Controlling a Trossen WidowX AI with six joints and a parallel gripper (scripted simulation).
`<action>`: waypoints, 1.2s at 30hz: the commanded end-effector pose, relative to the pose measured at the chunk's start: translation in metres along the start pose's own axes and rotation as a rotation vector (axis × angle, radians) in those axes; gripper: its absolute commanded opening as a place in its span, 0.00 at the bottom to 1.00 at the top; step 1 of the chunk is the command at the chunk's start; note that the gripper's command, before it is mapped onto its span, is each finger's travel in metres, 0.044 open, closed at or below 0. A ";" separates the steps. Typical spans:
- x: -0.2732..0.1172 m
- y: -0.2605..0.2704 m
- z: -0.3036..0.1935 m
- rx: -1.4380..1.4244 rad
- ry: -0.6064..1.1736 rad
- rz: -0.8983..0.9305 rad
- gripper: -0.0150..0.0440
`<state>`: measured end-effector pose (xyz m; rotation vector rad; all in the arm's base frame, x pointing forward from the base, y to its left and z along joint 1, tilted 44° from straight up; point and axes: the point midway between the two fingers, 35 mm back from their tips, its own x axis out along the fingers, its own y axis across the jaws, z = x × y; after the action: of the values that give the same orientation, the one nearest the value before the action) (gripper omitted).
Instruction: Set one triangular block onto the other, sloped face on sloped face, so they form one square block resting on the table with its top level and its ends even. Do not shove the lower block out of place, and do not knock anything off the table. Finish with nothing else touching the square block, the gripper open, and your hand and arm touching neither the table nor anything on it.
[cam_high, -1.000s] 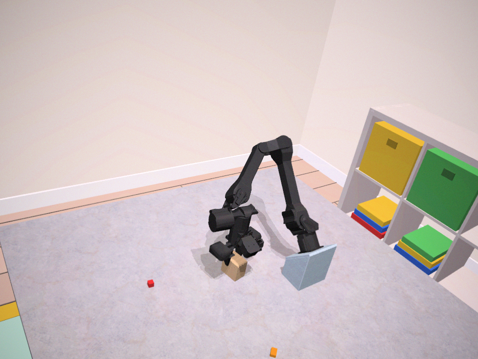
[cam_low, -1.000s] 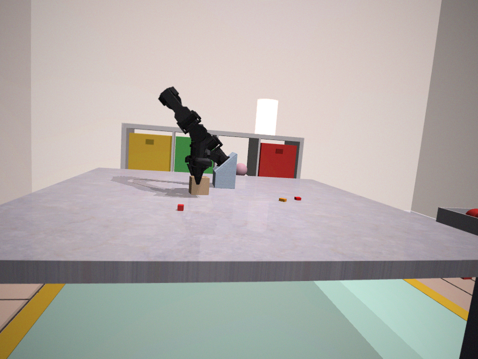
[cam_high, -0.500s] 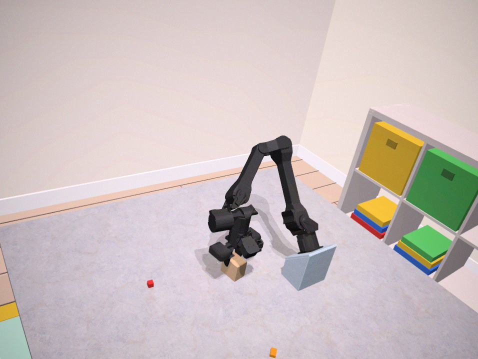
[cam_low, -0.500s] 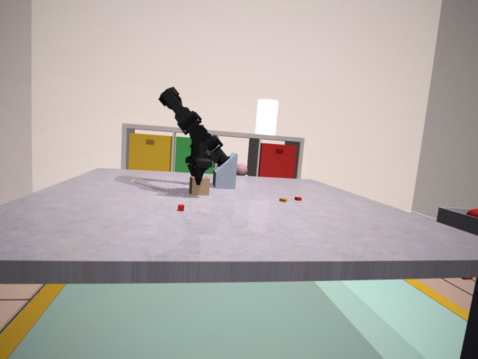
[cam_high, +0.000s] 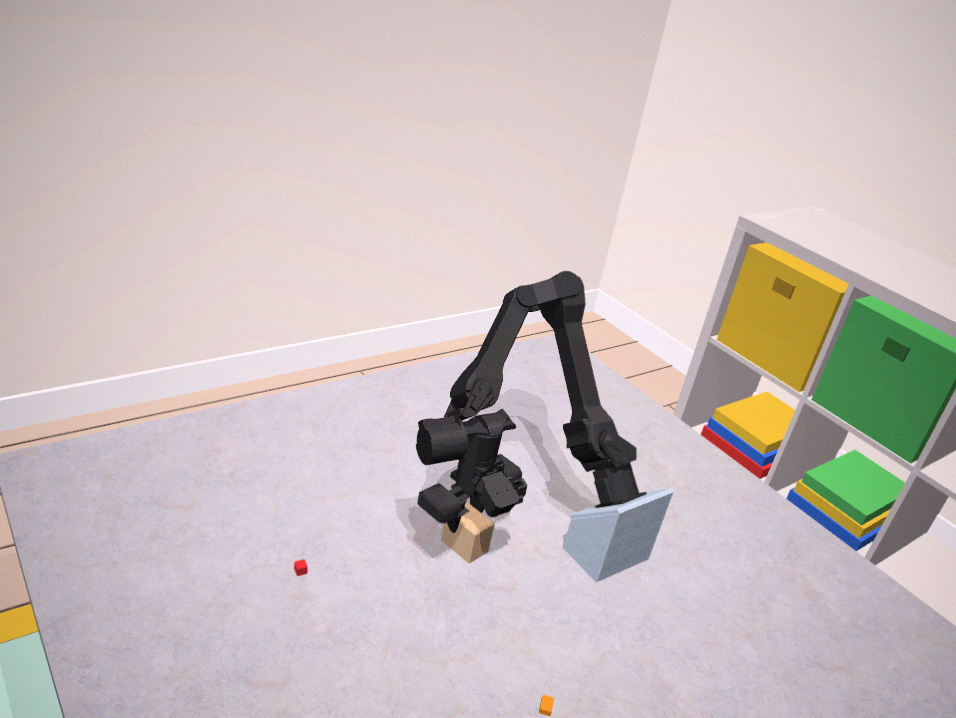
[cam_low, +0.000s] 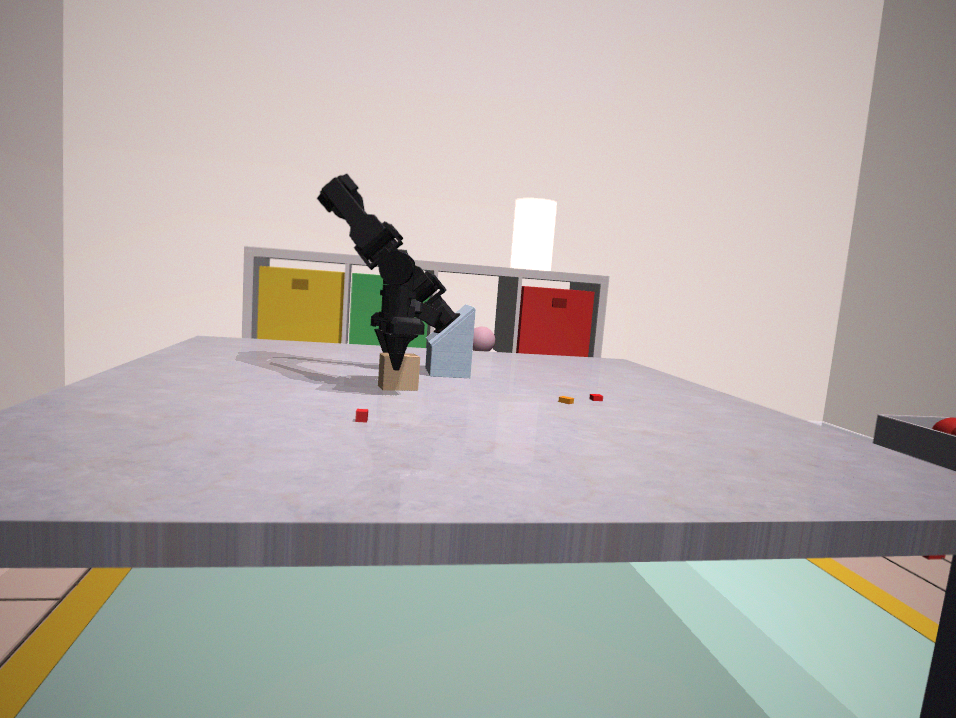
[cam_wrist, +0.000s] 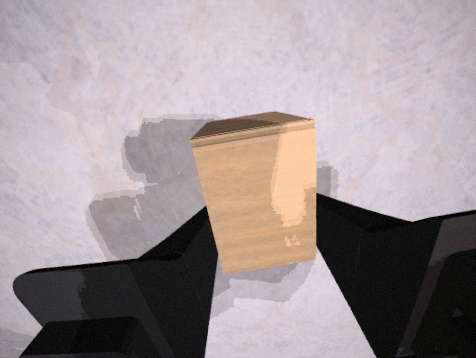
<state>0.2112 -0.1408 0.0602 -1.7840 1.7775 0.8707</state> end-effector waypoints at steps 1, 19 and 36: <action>0.000 0.000 0.000 0.000 0.000 0.000 0.43; 0.000 0.000 0.000 0.000 0.000 0.000 1.00; -0.110 0.000 0.001 -0.001 -0.004 0.000 1.00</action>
<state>0.2178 -0.0715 0.1286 -1.7887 1.7719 0.8835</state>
